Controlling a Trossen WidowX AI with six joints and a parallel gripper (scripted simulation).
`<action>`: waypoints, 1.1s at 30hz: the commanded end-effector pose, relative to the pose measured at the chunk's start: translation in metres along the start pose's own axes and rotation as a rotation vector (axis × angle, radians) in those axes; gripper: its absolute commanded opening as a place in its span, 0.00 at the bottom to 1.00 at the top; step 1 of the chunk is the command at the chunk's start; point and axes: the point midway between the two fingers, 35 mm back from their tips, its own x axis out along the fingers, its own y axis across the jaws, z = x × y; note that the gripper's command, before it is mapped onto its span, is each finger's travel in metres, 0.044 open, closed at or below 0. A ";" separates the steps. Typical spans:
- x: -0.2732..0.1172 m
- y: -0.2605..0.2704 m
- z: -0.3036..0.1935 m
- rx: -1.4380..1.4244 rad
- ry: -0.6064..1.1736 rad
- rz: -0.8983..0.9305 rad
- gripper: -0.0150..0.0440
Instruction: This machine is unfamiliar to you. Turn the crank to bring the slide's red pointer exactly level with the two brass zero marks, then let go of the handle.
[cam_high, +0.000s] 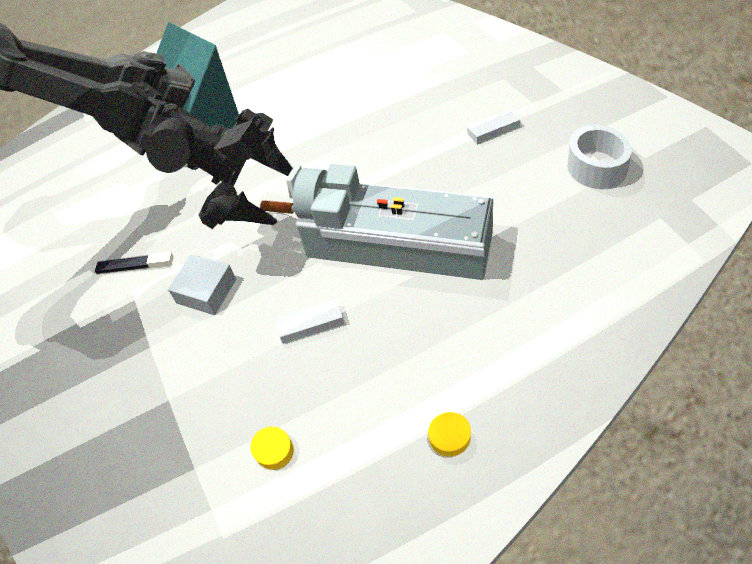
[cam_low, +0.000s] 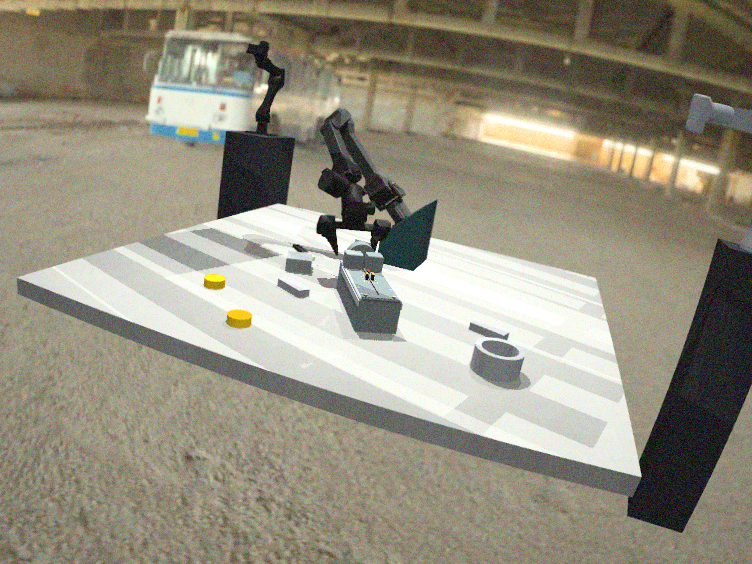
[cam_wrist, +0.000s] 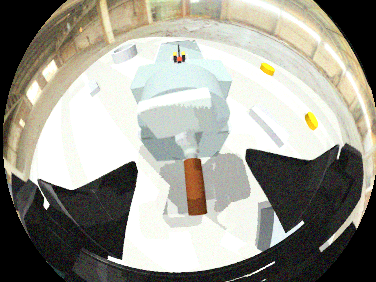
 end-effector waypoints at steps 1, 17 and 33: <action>-0.010 -0.002 0.014 0.005 -0.001 0.000 1.00; -0.082 0.002 0.083 0.002 -0.007 0.004 1.00; -0.045 0.000 0.130 0.122 0.050 -0.081 1.00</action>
